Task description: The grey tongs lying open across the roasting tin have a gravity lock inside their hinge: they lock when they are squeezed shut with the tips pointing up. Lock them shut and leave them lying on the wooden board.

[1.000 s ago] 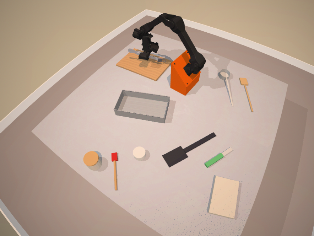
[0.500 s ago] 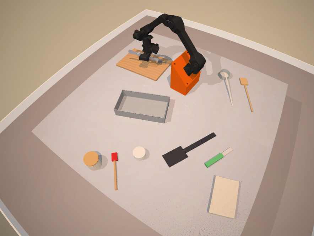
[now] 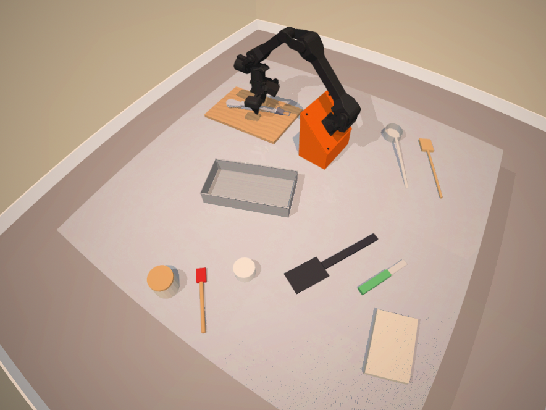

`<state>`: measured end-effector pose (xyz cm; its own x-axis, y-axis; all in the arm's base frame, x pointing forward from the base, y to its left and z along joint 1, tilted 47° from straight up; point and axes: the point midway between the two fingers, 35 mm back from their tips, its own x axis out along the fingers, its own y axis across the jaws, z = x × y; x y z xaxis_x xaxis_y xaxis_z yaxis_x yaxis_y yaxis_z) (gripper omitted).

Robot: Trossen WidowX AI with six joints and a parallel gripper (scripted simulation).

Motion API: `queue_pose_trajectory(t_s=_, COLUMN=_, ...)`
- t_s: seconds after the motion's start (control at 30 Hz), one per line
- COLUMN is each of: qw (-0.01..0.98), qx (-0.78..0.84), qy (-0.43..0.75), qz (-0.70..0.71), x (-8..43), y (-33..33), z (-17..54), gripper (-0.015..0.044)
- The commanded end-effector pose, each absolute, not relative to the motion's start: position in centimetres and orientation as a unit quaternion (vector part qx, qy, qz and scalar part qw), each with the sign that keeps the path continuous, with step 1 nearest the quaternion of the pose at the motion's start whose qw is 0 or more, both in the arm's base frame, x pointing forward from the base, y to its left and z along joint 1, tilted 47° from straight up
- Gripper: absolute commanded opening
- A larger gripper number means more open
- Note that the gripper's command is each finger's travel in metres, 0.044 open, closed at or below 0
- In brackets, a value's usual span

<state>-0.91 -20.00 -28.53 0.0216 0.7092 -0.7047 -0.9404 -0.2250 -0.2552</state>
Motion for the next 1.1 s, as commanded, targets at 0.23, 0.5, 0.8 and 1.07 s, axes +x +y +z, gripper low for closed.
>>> queue_pose_trajectory(t_s=0.23, qw=0.604, qx=-0.381, qy=0.150, qz=0.684, x=-1.5, y=-20.5, z=-22.9, gripper=0.0440)
queue_pose_trajectory(t_s=0.5, qw=0.605, qx=-0.377, qy=0.147, qz=0.685, x=-2.5, y=-18.7, z=-12.9, gripper=0.0440)
queue_pose_trajectory(t_s=0.8, qw=0.606, qx=-0.376, qy=0.147, qz=0.686, x=-2.7, y=-18.1, z=-9.7, gripper=0.0440)
queue_pose_trajectory(t_s=1.07, qw=0.606, qx=-0.379, qy=0.152, qz=0.683, x=-2.7, y=-21.3, z=-6.5, gripper=0.0440)
